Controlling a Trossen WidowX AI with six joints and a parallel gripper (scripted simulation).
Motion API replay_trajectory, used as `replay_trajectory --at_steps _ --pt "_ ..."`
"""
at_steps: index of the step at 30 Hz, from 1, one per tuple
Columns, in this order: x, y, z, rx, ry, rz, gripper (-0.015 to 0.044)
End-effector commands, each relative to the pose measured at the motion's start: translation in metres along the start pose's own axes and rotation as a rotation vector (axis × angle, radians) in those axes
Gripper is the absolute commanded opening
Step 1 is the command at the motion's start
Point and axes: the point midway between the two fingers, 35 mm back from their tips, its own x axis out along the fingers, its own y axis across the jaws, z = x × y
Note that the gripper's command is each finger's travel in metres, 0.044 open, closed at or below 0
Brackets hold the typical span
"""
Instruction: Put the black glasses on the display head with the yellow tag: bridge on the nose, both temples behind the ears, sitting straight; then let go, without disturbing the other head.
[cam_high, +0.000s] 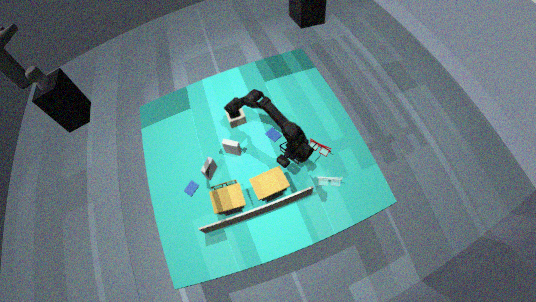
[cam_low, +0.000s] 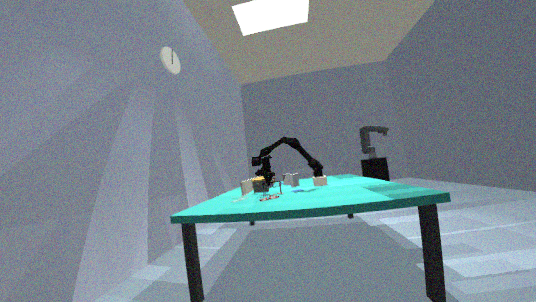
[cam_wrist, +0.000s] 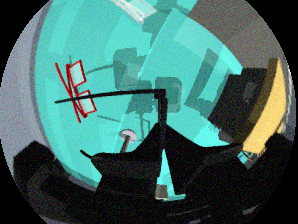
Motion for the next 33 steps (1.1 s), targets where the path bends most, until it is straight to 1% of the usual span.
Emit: replay_trajectory --at_steps 1,33 --pt "0.001 -0.001 0.004 -0.003 -0.002 -0.002 0.0" --pt "0.001 -0.004 0.014 -0.003 -0.003 -0.002 0.0"
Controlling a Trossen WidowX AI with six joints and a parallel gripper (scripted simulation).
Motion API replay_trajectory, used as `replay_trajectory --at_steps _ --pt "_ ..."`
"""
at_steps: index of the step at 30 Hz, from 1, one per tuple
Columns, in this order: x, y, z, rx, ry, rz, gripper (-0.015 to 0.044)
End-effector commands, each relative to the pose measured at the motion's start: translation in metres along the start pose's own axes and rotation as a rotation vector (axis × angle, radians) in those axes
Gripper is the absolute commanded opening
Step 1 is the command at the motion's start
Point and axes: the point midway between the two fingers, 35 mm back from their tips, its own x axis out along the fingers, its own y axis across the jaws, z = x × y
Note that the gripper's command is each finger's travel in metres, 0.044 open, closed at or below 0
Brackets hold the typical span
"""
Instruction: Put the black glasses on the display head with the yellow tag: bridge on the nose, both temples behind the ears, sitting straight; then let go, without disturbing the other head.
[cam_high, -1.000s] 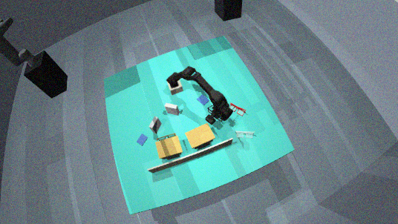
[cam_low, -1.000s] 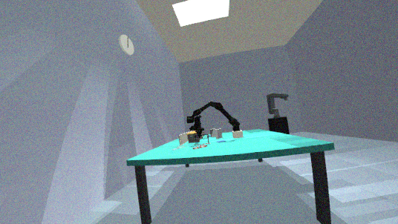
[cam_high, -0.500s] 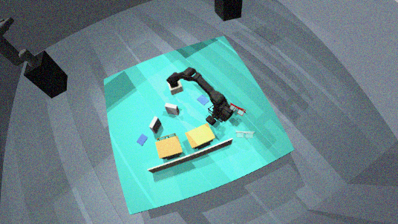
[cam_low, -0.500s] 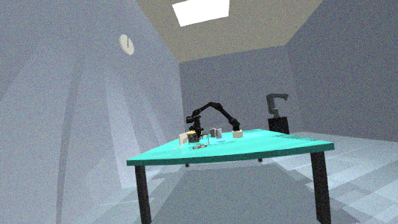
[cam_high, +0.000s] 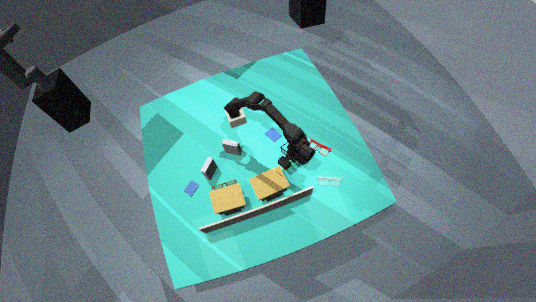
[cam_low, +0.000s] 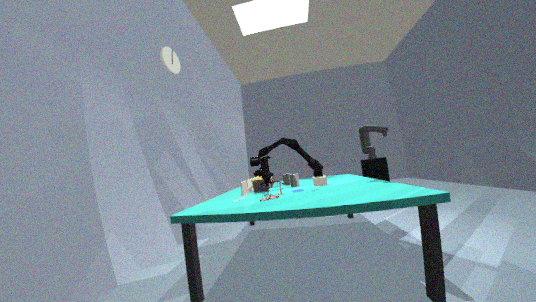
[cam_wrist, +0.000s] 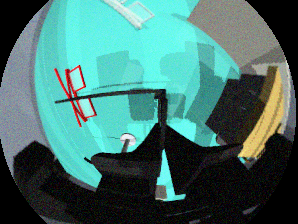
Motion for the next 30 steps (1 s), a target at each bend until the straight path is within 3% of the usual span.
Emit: replay_trajectory --at_steps 1,30 --pt "0.0009 -0.0007 0.0035 -0.003 -0.003 -0.001 0.0" --pt "0.0007 -0.0019 0.0095 -0.003 -0.004 -0.002 0.0"
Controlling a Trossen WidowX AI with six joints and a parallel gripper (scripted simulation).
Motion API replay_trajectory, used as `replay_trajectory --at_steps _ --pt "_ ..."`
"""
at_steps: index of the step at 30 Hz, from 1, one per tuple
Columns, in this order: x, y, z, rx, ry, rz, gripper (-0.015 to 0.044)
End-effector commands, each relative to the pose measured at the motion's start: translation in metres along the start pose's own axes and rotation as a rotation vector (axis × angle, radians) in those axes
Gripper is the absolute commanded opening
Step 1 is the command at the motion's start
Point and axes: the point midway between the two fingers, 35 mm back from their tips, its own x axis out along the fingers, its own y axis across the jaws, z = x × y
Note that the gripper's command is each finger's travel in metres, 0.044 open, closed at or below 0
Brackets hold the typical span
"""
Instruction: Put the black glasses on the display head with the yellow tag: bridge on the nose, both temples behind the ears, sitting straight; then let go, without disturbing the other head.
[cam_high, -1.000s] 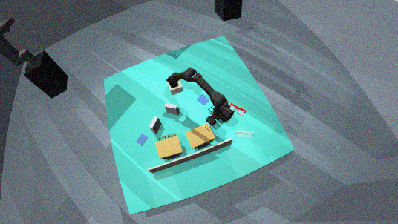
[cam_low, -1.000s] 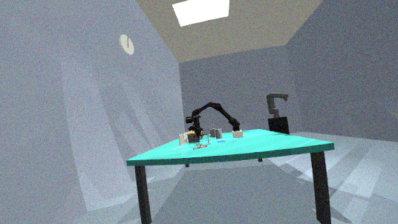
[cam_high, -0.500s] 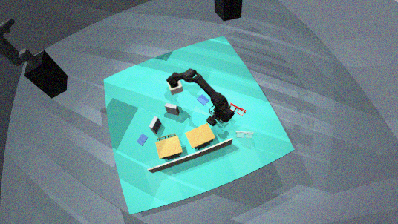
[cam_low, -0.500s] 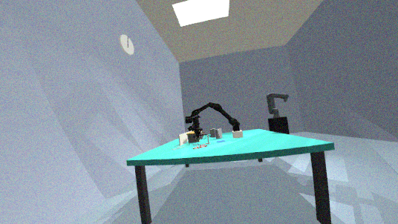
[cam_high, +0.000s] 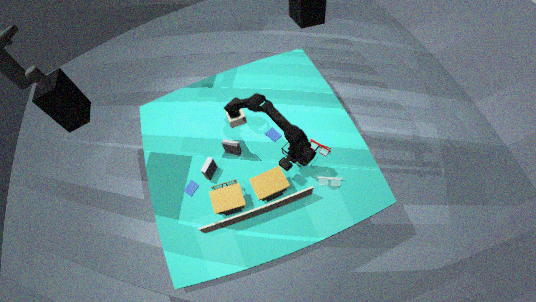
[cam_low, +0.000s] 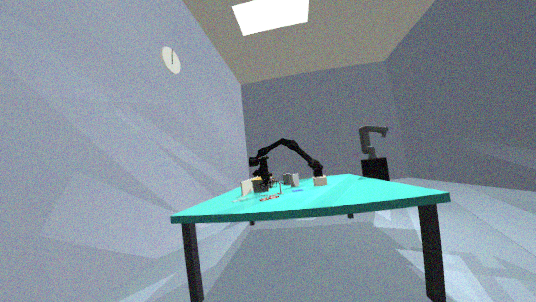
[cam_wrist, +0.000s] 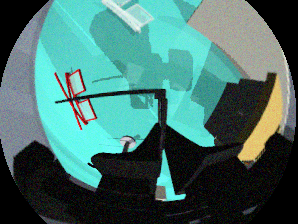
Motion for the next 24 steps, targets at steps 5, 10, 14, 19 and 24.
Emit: replay_trajectory --at_steps 5,10,14,19,24 --pt "0.0005 -0.0003 0.0001 -0.002 -0.003 -0.001 0.0" --pt "0.0005 -0.0003 -0.0001 -0.002 -0.003 -0.001 0.0" --pt "0.0005 -0.0003 -0.0008 -0.002 -0.003 -0.001 0.0" --pt "0.0005 -0.0003 -0.0023 -0.002 -0.003 -0.001 0.0" --pt "0.0006 -0.0003 -0.0038 -0.002 -0.003 -0.001 0.0"
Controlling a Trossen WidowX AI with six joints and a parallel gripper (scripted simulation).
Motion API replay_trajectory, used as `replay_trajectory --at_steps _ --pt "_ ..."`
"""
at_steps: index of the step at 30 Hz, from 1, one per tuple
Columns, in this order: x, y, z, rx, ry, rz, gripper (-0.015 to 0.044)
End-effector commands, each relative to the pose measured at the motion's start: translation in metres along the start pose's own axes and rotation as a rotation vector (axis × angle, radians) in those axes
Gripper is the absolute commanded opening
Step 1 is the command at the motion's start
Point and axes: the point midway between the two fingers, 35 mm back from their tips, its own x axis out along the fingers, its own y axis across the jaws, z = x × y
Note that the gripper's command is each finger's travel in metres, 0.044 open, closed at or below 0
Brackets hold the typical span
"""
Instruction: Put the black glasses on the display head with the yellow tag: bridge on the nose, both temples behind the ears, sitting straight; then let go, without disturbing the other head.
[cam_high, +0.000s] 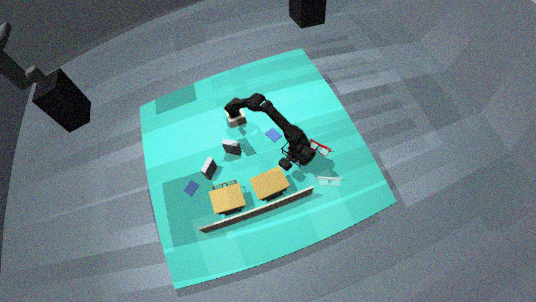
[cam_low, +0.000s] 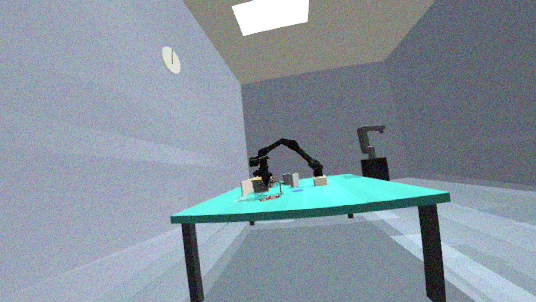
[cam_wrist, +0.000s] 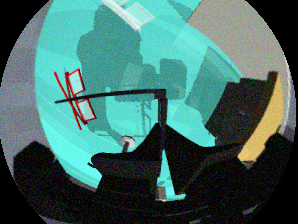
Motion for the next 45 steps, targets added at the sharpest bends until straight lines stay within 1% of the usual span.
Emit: replay_trajectory --at_steps 1,10,13,19,26,45 --pt "-0.001 0.0 -0.003 -0.002 0.0 -0.001 0.0" --pt "-0.004 0.0 -0.005 -0.002 0.0 -0.001 0.0" --pt "-0.017 0.0 -0.005 -0.002 0.0 -0.001 0.0" --pt "-0.056 0.0 -0.009 -0.002 0.0 -0.001 0.0" --pt "-0.061 -0.003 -0.011 0.004 0.001 -0.002 0.0" --pt "-0.068 -0.076 -0.065 0.203 0.005 -0.009 0.0"
